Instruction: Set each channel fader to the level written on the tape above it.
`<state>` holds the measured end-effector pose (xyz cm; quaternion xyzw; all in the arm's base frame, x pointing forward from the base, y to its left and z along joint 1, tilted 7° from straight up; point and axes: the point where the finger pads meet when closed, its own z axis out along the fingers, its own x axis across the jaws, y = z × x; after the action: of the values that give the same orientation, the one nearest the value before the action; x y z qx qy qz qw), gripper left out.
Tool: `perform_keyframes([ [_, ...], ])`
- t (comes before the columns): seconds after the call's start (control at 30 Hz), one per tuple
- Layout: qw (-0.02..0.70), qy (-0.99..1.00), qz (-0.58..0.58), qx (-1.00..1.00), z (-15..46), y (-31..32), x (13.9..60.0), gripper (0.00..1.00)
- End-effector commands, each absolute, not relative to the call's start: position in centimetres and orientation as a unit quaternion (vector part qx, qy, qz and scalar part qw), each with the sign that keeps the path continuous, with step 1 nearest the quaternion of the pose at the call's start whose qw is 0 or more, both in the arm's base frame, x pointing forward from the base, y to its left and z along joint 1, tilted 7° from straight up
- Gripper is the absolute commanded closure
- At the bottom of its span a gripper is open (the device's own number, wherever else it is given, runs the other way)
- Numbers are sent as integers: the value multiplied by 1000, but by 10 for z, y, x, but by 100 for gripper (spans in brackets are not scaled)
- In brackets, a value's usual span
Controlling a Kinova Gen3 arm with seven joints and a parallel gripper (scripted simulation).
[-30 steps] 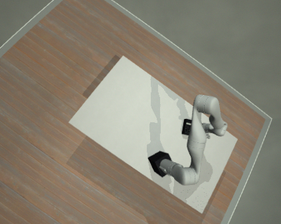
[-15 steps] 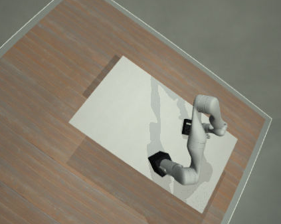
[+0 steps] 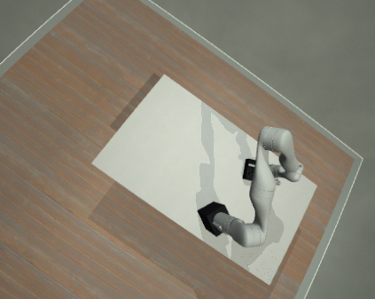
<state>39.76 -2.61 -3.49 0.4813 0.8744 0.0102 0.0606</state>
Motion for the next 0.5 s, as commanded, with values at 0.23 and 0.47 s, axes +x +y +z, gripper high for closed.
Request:
perform_keyframes([
  [0.23,61,875,11,480,-36,-26,397,100],
  [0.47,61,875,11,480,-37,-26,397,100],
])
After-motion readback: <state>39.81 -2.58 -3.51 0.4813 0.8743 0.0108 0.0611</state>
